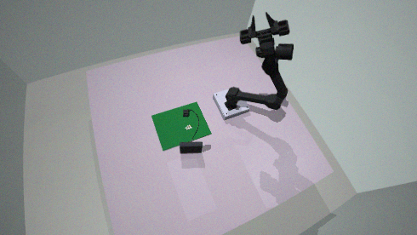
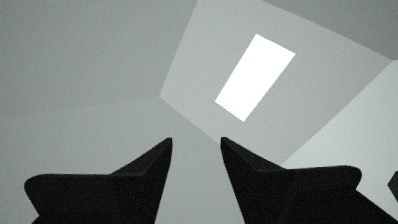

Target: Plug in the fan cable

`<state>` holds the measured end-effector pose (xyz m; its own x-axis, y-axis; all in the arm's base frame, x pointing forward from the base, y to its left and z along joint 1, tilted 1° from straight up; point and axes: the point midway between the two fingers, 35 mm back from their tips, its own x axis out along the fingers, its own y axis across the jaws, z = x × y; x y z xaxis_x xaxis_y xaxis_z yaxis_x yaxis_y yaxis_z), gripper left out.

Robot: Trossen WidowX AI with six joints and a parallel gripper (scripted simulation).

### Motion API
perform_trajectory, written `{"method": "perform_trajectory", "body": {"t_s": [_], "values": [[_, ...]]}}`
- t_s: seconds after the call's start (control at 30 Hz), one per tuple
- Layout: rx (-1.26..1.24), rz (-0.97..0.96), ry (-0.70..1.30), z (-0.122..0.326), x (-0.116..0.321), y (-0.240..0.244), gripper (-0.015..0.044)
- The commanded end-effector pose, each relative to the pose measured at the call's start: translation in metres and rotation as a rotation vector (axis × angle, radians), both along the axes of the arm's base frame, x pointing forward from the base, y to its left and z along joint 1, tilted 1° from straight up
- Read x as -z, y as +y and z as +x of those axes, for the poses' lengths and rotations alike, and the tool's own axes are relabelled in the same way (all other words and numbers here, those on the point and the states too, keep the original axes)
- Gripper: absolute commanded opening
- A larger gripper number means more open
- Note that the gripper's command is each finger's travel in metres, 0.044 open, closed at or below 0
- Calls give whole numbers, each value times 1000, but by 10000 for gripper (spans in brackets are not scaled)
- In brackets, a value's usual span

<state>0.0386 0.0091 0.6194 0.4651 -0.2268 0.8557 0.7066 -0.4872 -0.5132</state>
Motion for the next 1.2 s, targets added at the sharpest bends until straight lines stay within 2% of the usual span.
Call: {"method": "perform_trajectory", "body": {"t_s": [0.0, 0.27, 0.47, 0.63, 0.9, 1.17], "values": [[-214, 296, 63, 45, 20, -58, 210], [-453, 841, 129, 125, 87, -145, 210], [-519, 1061, 134, 153, 120, -170, 210], [-657, 1509, 89, 198, 185, -194, 210], [-664, 2223, -115, 248, 298, -202, 210], [-378, 2777, -476, 265, 397, -183, 210]]}}
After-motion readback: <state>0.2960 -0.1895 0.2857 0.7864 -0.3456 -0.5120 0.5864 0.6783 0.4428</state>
